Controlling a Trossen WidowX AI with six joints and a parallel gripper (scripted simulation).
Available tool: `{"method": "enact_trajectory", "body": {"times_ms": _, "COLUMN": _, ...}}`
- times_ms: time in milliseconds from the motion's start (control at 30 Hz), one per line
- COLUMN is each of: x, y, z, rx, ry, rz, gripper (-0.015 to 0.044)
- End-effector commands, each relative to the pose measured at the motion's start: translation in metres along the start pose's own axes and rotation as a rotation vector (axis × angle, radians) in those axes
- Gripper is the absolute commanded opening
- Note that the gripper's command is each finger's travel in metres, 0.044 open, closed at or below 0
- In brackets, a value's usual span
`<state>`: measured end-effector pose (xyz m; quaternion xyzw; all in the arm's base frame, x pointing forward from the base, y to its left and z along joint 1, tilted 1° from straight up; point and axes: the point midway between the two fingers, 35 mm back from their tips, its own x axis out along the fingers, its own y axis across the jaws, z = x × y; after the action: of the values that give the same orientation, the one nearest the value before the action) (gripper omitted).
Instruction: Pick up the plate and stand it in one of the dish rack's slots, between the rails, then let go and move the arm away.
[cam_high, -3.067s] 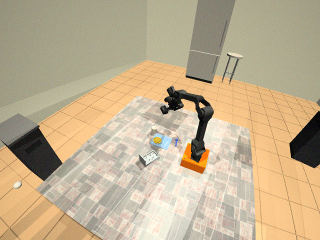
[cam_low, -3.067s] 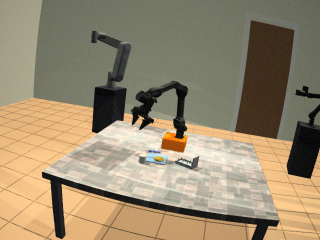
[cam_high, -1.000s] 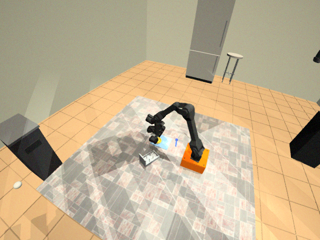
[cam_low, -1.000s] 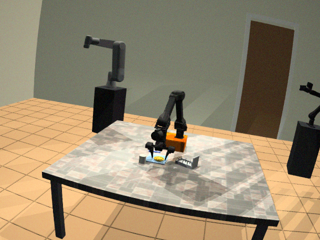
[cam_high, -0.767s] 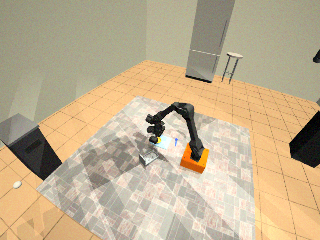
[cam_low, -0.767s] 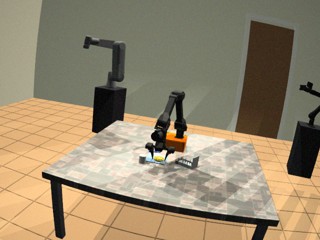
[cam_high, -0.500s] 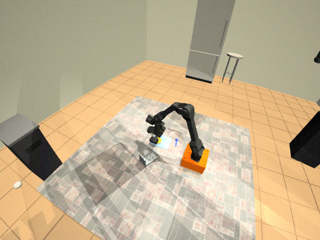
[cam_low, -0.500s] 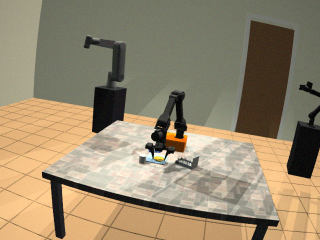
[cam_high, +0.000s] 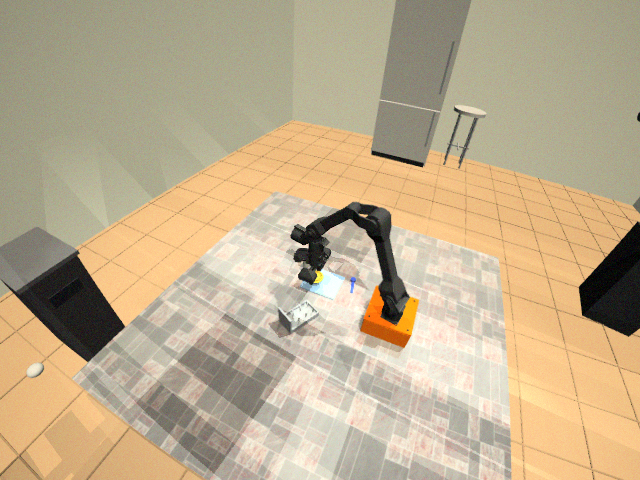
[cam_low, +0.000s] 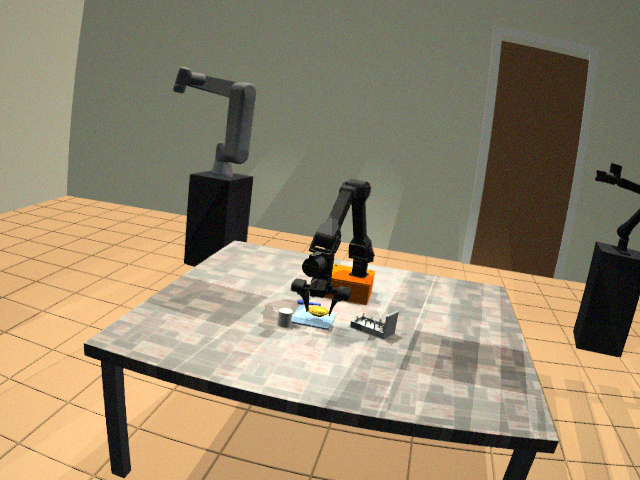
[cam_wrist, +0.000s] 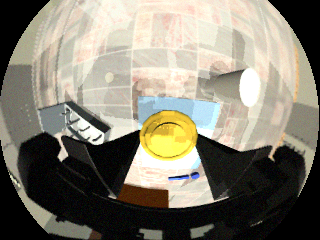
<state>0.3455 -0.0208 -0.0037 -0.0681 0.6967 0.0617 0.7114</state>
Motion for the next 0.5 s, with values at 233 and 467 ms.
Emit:
{"method": "enact_trajectory", "body": {"times_ms": 233, "x": -0.065, "y": -0.003, "z": 0.011, "rx": -0.008, "ry": -0.026, "rz": -0.003, "gripper": 0.0000}}
{"method": "enact_trajectory", "body": {"times_ms": 467, "x": -0.101, "y": -0.003, "z": 0.011, "rx": -0.008, "ry": -0.026, "rz": -0.003, "gripper": 0.0000}}
